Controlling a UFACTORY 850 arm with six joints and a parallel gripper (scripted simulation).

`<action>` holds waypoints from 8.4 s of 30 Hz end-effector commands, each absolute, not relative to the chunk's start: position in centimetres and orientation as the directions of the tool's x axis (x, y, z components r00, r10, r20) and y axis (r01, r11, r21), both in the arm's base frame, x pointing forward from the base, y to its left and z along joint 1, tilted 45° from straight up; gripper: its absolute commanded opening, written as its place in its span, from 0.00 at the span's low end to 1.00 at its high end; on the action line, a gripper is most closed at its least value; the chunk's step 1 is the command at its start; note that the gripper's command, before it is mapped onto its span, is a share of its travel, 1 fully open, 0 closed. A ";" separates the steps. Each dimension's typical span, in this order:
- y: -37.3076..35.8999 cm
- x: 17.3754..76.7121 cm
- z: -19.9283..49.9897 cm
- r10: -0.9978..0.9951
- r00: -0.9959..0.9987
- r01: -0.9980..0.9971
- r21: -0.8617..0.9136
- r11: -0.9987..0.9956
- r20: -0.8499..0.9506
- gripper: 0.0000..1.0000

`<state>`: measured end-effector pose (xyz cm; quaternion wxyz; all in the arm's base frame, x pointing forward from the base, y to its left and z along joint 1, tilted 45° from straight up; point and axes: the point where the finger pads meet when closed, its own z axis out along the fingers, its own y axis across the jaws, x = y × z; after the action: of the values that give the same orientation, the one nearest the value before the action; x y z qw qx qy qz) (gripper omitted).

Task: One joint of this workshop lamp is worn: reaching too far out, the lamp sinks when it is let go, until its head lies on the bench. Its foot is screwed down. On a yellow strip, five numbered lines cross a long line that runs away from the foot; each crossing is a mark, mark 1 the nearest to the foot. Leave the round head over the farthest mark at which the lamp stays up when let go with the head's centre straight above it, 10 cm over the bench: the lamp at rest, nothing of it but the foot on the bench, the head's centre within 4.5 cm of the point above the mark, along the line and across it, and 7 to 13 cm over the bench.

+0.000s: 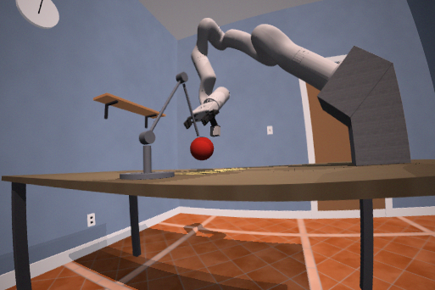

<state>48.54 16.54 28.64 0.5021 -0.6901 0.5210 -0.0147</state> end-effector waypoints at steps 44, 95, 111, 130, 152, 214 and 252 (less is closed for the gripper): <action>16.0 48.1 29.1 -0.734 0.457 -0.704 -0.709 0.047 -0.503 1.00; 7.8 41.5 35.1 -0.736 0.456 -0.702 -0.711 0.048 -0.500 1.00; 7.8 41.6 35.0 -0.736 0.456 -0.702 -0.711 0.048 -0.500 1.00; 7.8 41.5 35.0 -0.736 0.456 -0.702 -0.711 0.048 -0.500 1.00; 9.3 41.3 35.3 -0.806 0.393 -0.703 -0.710 0.048 -0.444 1.00; 16.1 47.9 29.0 -0.859 0.332 -0.707 -0.705 0.047 -0.390 1.00; 16.6 48.5 28.6 -0.859 0.333 -0.704 -0.708 0.048 -0.390 0.00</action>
<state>48.49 16.59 28.59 0.4447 -0.6844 0.5713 -0.0866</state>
